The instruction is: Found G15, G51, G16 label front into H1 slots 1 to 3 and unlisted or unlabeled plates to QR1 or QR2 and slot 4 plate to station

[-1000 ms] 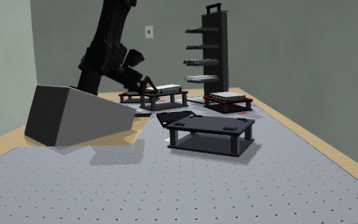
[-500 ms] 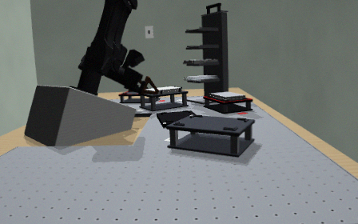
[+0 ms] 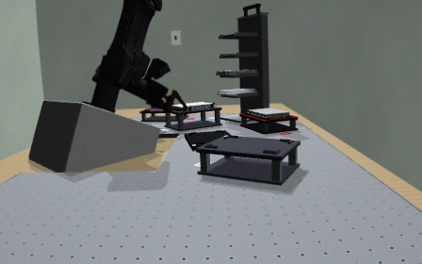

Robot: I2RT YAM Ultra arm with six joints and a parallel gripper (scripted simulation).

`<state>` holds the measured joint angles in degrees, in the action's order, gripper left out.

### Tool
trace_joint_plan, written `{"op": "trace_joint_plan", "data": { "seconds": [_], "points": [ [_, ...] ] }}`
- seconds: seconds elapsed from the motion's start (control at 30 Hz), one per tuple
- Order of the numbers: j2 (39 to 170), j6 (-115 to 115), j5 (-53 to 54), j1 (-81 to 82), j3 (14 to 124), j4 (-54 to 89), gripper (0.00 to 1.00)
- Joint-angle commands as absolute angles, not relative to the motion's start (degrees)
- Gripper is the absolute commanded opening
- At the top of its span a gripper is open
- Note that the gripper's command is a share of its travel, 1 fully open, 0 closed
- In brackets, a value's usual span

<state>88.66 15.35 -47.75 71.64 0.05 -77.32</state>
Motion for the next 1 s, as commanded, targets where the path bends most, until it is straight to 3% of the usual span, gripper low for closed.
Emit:
{"op": "trace_joint_plan", "data": {
  "seconds": [0.0,0.97],
  "points": [
    [87.12,15.40,-47.96,71.80,0.05,-75.98,1.00],
    [52.90,17.15,-53.00,76.94,2.65,-37.57,1.00]
  ]
}}
